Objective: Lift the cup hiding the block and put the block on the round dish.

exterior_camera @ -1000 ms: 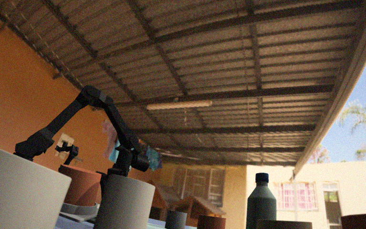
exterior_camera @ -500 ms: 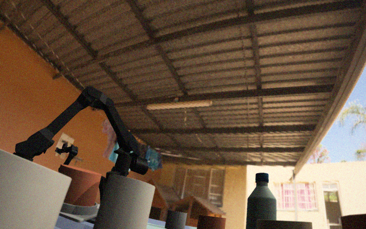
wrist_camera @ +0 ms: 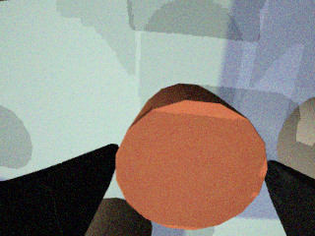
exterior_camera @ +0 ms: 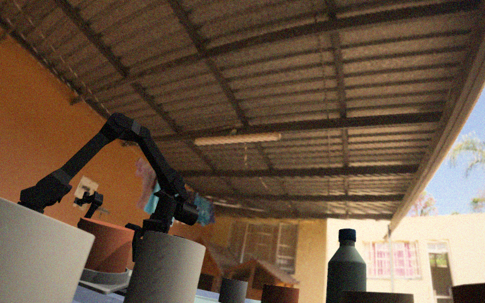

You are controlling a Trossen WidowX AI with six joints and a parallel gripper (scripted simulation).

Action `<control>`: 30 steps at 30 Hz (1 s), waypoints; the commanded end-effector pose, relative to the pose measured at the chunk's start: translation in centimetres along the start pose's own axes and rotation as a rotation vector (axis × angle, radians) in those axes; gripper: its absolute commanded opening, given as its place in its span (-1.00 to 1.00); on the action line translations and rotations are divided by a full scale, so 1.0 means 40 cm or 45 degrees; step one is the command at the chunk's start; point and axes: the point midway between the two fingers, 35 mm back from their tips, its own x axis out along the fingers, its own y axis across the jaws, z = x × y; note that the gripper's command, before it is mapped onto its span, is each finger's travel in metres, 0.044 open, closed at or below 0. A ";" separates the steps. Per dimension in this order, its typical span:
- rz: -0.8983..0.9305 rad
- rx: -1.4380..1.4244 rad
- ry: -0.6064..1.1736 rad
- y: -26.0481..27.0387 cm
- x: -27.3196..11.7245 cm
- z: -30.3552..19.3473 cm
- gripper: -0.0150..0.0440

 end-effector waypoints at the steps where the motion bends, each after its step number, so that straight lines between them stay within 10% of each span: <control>1: 0.014 0.002 0.020 0.002 -0.075 -0.003 1.00; 5: 0.014 0.002 0.020 0.002 -0.075 -0.003 1.00; 12: 0.113 0.003 0.037 0.089 -0.113 0.061 0.39; 30: 0.024 -0.348 0.001 0.199 -0.208 0.297 0.39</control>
